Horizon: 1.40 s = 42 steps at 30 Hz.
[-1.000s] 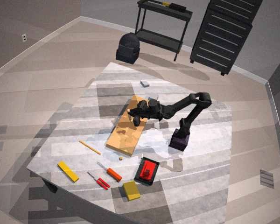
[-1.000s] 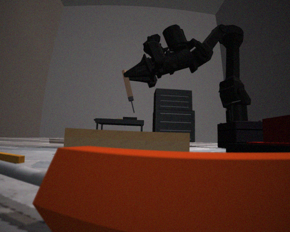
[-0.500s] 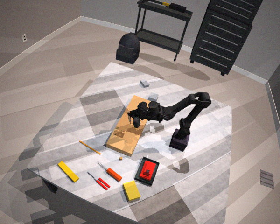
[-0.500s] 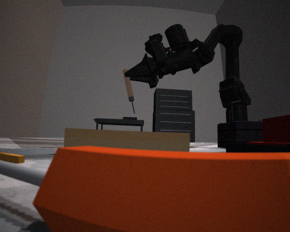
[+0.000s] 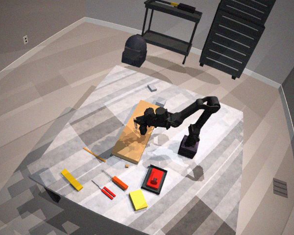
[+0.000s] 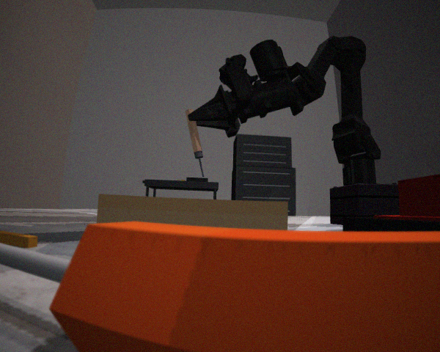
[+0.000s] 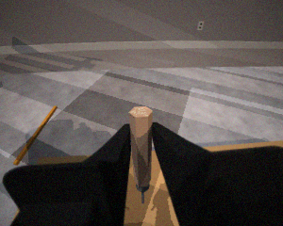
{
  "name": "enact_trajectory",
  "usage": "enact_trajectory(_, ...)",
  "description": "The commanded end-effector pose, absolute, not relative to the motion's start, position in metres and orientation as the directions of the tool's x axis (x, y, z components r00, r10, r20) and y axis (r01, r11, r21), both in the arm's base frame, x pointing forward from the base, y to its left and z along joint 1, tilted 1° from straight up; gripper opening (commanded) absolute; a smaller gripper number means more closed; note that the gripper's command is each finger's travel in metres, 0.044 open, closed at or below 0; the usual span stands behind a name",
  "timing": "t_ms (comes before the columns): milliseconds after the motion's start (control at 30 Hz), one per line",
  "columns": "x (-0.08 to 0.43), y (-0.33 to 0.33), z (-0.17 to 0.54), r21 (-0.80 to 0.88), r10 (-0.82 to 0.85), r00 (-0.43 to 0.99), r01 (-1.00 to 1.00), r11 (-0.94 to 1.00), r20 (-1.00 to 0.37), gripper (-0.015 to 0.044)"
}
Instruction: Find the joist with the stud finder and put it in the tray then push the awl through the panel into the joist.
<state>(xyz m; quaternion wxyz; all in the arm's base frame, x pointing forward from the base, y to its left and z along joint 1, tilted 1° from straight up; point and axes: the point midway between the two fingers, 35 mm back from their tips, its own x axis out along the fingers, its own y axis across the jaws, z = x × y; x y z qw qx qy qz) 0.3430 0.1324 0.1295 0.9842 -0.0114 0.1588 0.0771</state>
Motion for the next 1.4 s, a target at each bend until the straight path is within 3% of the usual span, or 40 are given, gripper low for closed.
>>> enact_trajectory(0,0.344,0.132,0.129,0.009,0.146,0.940,-0.150,0.989,-0.307,0.0000)
enact_trajectory(1367,0.344,0.132,0.106,0.009,0.146,0.940,-0.150,0.989,-0.307,0.0000)
